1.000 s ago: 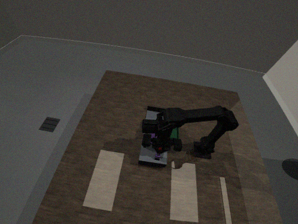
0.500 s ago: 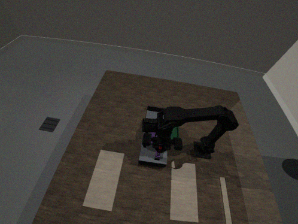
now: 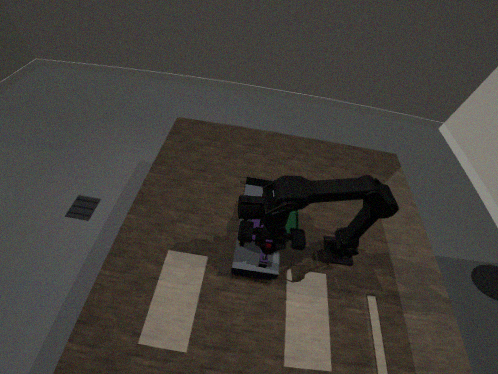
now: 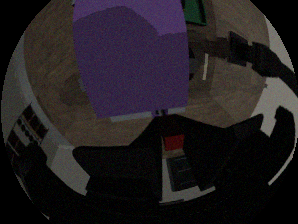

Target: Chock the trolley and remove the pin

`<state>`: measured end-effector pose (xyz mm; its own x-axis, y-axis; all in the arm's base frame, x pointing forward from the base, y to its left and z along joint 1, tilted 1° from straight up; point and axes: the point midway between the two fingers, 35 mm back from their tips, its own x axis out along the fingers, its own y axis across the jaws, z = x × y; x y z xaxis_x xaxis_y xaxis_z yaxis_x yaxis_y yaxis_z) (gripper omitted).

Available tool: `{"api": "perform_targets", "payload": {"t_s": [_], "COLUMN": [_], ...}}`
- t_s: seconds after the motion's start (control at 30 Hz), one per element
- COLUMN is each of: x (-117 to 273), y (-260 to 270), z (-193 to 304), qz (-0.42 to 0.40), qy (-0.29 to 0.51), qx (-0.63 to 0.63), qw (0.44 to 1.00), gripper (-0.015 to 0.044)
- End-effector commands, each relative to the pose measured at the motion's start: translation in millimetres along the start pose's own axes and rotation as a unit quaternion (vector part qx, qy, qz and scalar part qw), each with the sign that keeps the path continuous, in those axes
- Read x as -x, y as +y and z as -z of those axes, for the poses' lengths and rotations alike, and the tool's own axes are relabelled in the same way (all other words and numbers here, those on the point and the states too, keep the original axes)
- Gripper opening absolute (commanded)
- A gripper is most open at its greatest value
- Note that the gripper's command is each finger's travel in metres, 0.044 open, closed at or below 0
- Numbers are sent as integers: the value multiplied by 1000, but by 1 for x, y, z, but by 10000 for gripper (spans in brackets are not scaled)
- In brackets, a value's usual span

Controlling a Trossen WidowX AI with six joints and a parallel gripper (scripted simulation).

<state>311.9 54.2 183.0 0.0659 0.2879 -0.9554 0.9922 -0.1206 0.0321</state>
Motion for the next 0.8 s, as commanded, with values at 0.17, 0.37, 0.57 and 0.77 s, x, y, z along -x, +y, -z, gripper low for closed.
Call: {"api": "perform_targets", "payload": {"t_s": [0.17,0.37,0.57,0.77], "x": [7,10,13,17], "y": [0,0,0,0], "z": [2,2,2,3], "qz": [-4,-4,-4,-4], "qy": [2,2,2,2], "qx": [3,3,3,3], "qw": [1000,1000,1000,1000], "gripper": [0,0,0,0]}}
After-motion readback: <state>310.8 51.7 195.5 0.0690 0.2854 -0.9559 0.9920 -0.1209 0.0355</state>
